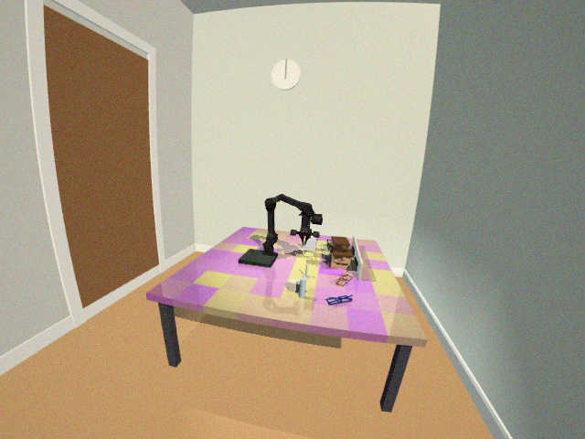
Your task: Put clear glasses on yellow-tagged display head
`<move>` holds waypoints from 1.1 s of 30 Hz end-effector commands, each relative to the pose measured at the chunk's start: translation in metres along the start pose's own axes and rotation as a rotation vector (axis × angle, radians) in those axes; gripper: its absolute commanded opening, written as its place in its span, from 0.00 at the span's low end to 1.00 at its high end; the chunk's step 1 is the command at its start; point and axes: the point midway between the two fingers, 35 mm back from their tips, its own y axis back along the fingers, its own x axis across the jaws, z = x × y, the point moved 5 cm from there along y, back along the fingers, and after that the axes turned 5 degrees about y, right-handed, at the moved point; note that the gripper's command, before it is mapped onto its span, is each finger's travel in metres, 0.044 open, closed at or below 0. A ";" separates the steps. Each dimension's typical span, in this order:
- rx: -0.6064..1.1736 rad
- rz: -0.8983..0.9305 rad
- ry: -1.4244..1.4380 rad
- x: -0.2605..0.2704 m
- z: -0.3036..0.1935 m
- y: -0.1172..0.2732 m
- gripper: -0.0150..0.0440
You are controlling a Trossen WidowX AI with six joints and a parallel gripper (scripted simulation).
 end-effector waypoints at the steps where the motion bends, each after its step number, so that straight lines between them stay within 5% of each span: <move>1: 0.037 0.010 0.016 -0.002 0.014 -0.003 0.25; 33: 0.041 0.023 0.018 -0.003 0.014 -0.035 0.25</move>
